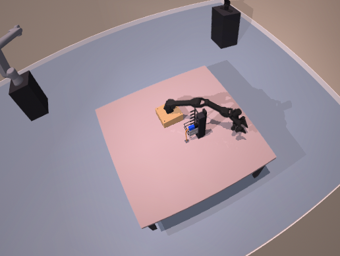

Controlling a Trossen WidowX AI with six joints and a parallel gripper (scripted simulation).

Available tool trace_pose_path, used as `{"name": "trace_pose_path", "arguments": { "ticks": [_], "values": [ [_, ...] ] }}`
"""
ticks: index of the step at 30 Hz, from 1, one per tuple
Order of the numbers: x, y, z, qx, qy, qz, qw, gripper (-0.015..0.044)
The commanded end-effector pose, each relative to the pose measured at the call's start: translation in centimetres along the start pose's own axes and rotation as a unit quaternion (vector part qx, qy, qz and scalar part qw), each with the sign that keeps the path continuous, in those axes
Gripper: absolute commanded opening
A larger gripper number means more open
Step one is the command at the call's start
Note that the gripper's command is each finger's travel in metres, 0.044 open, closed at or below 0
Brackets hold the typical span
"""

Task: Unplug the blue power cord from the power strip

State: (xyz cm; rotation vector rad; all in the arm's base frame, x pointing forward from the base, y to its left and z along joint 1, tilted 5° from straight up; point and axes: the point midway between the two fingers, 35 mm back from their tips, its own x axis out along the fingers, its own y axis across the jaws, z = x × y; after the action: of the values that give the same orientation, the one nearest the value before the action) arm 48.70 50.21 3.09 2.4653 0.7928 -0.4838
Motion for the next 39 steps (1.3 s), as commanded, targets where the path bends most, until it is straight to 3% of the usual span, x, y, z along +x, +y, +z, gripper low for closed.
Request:
{"name": "trace_pose_path", "arguments": {
  "ticks": [1,6,9,22,33,39],
  "values": [
    [-0.1,-0.1,-0.1,0.000,0.001,-0.001,1.000,0.0374],
    [-2.9,-2.4,-4.0,-0.006,0.024,-0.031,0.999,0.0243],
    [-3.6,-0.1,-4.0,-0.032,0.008,-0.026,0.999,0.0164],
    [-9.2,13.2,-0.9,-0.182,-0.104,-0.023,0.978,0.0160],
    [-18.3,26.6,7.0,-0.321,-0.233,-0.053,0.916,0.0160],
    [-23.8,31.6,11.9,-0.371,-0.296,-0.087,0.876,0.0160]
  ]
}}
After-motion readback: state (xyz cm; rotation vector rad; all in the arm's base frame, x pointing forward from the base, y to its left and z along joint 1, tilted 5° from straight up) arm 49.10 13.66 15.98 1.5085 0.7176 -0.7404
